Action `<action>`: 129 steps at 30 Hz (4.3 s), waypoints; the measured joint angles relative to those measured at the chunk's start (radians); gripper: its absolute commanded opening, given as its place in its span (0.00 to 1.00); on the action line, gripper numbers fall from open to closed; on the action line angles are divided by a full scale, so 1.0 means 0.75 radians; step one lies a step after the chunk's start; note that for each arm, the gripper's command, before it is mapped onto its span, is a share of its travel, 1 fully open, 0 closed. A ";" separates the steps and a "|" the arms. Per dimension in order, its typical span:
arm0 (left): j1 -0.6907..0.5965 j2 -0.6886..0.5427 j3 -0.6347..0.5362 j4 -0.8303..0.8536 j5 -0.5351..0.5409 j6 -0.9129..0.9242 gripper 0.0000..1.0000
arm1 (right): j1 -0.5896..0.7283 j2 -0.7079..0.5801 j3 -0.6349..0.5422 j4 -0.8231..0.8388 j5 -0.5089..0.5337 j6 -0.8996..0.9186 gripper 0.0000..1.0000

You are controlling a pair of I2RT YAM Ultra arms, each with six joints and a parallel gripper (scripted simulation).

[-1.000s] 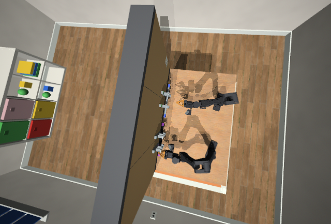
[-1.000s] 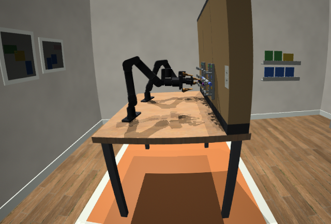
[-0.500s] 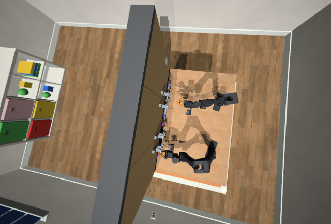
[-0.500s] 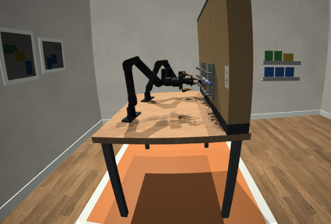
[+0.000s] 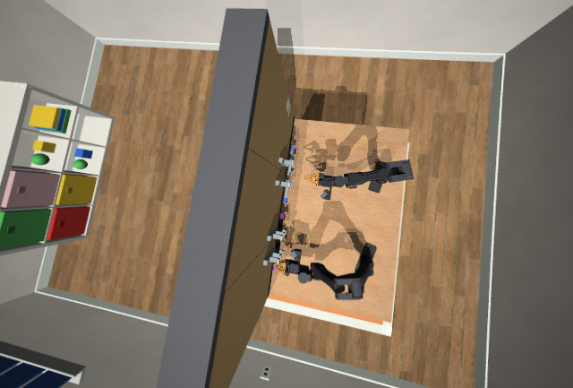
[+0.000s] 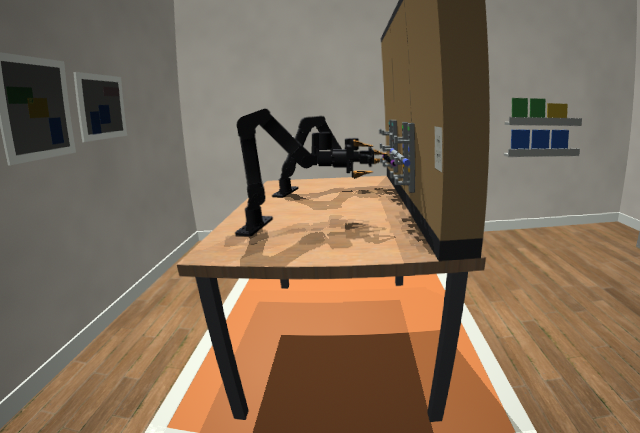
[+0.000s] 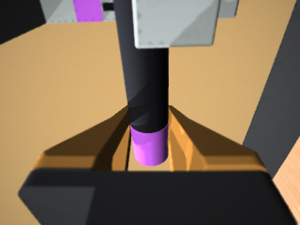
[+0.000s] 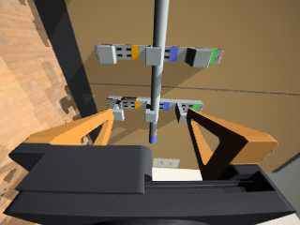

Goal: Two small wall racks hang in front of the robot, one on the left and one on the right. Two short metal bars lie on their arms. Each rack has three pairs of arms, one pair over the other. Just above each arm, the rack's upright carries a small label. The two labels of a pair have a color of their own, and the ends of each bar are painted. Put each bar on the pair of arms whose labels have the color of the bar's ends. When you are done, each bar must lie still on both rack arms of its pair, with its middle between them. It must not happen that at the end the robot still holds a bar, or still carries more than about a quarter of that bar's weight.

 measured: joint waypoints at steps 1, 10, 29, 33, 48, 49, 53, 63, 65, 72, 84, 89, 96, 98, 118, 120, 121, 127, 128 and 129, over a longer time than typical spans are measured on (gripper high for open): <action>0.000 0.001 0.000 0.002 0.000 0.000 0.00 | 0.000 0.000 0.000 0.000 0.000 0.000 1.00; 0.000 0.007 -0.001 0.017 0.000 0.000 0.00 | 0.000 0.000 0.000 0.000 0.000 0.000 1.00; 0.000 0.021 -0.003 0.050 0.000 -0.002 0.00 | 0.000 0.000 0.000 0.000 0.000 0.000 1.00; 0.000 0.024 -0.003 0.057 0.000 -0.003 0.00 | 0.000 0.000 0.000 0.000 0.000 0.000 1.00; 0.000 0.035 -0.004 0.082 0.000 -0.005 0.00 | 0.000 0.000 0.000 0.000 0.000 0.000 1.00; 0.000 0.036 -0.004 0.084 0.000 -0.005 0.00 | 0.000 0.000 0.000 0.000 0.000 0.000 1.00; 0.000 0.039 -0.005 0.092 0.000 -0.006 0.00 | 0.000 0.000 0.000 0.000 0.000 0.000 1.00; 0.000 0.045 -0.005 0.107 0.000 -0.007 0.00 | 0.000 0.000 0.000 0.000 0.000 0.000 1.00; 0.000 0.047 -0.005 0.110 0.000 -0.007 0.00 | 0.000 0.000 0.000 0.000 0.000 0.000 1.00; 0.000 0.052 -0.005 0.123 0.000 -0.008 0.00 | 0.000 0.000 0.000 0.000 0.000 0.000 1.00; 0.000 0.062 -0.005 0.142 0.000 -0.010 0.00 | 0.000 0.000 0.000 0.000 0.000 0.000 1.00; 0.000 0.066 -0.005 0.150 0.000 -0.011 0.00 | 0.000 0.000 0.000 0.000 0.000 0.000 1.00; 0.000 0.070 -0.005 0.160 0.000 -0.011 0.00 | 0.000 0.000 0.000 0.000 0.000 0.000 1.00; -0.001 0.072 -0.005 0.164 0.000 -0.012 0.00 | 0.000 0.000 0.000 0.000 0.000 0.000 1.00; 0.000 0.086 -0.005 0.195 0.000 -0.014 0.00 | 0.000 0.000 0.000 0.000 0.000 0.000 1.00; 0.000 0.087 -0.005 0.198 0.000 -0.014 0.00 | 0.000 0.000 0.000 0.000 0.000 0.000 1.00; 0.000 0.089 -0.005 0.199 0.000 -0.014 0.00 | 0.000 0.000 0.000 0.000 0.000 0.000 1.00; 0.000 0.090 -0.005 0.203 0.000 -0.015 0.12 | 0.000 0.000 0.000 0.000 0.000 0.000 1.00; 0.000 0.090 -0.005 0.203 0.000 -0.015 0.14 | 0.000 0.000 0.000 0.000 0.000 0.000 1.00; 0.000 0.090 -0.005 0.203 0.000 -0.015 0.16 | 0.000 0.000 0.000 0.000 0.000 0.000 1.00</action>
